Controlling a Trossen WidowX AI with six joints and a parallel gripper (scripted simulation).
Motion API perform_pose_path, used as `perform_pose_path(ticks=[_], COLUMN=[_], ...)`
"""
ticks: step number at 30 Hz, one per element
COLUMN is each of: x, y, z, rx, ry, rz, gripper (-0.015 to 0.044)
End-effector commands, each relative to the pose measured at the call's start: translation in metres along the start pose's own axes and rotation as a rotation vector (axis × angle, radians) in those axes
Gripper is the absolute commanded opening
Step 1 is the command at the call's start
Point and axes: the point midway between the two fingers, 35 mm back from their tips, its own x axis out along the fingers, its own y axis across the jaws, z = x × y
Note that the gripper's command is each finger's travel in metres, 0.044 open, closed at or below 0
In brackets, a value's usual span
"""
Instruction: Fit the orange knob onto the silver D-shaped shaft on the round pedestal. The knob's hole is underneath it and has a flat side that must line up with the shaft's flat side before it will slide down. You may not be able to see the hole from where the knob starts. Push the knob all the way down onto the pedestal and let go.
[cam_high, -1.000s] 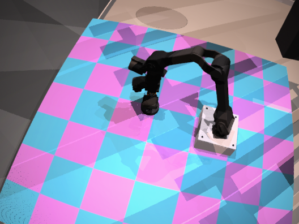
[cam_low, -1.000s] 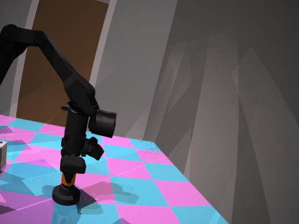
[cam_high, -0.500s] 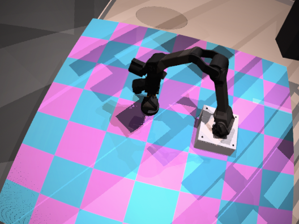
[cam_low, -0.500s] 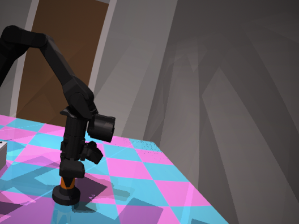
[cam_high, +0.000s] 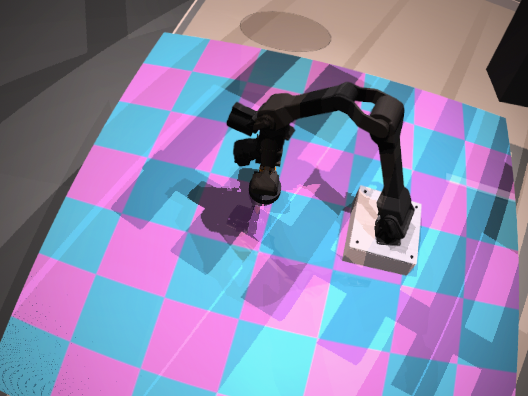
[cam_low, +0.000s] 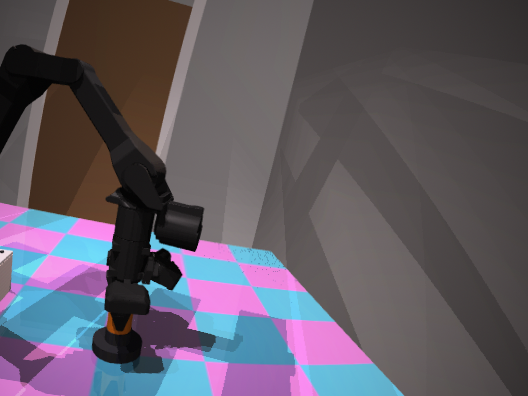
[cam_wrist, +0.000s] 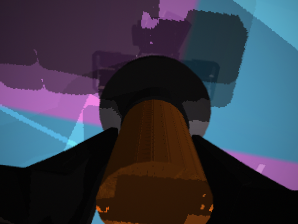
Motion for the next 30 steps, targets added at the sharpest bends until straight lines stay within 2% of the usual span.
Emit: perform_pose_path(ticks=[1,7,13,19,30], x=[0.000,0.000,-0.003,-0.093,-0.096], y=[0.000,0.000,0.000,0.000,-0.001], z=[0.000,0.000,0.000,0.001,0.003], rx=[0.000,0.000,0.000,0.000,0.000], ry=[0.000,0.000,0.000,0.000,0.000], rz=[0.000,0.000,0.000,0.000,0.000], gripper=[0.0289,0.0440,0.0440,0.0440,0.0440])
